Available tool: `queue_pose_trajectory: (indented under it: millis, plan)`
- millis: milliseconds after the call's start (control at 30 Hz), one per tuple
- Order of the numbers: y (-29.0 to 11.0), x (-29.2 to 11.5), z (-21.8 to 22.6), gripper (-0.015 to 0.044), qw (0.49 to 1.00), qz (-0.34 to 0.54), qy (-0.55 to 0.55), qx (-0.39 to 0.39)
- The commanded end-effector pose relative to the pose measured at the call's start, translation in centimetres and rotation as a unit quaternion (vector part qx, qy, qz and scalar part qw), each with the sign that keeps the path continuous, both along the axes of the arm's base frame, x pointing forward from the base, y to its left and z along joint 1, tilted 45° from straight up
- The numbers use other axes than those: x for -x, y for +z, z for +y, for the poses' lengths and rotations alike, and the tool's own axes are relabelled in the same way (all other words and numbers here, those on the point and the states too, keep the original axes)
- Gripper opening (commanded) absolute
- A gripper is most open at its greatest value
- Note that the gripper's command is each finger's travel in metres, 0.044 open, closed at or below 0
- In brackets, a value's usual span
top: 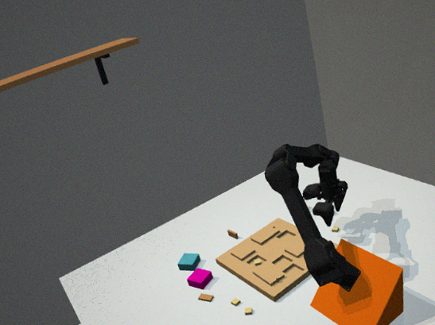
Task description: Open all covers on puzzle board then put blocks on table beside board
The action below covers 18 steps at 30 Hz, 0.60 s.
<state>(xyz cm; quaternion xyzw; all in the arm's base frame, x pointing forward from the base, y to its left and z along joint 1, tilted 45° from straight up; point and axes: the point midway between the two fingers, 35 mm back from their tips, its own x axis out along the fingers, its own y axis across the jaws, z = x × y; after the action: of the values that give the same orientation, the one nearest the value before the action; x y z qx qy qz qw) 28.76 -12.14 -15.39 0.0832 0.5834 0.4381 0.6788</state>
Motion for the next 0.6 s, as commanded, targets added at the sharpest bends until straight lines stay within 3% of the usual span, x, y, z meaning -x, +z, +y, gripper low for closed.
queue_pose_trajectory:
  millis: [0,267,567]
  plan:
    - [1.1,0.0,-1.1,0.044,1.0,-0.001,0.003,0.001]
    - [2.5,0.0,-2.3,0.044,1.0,0.0,0.003,0.0]
    - [5.5,-2.0,0.1,0.0204,0.999,-0.03,0.033,0.006]
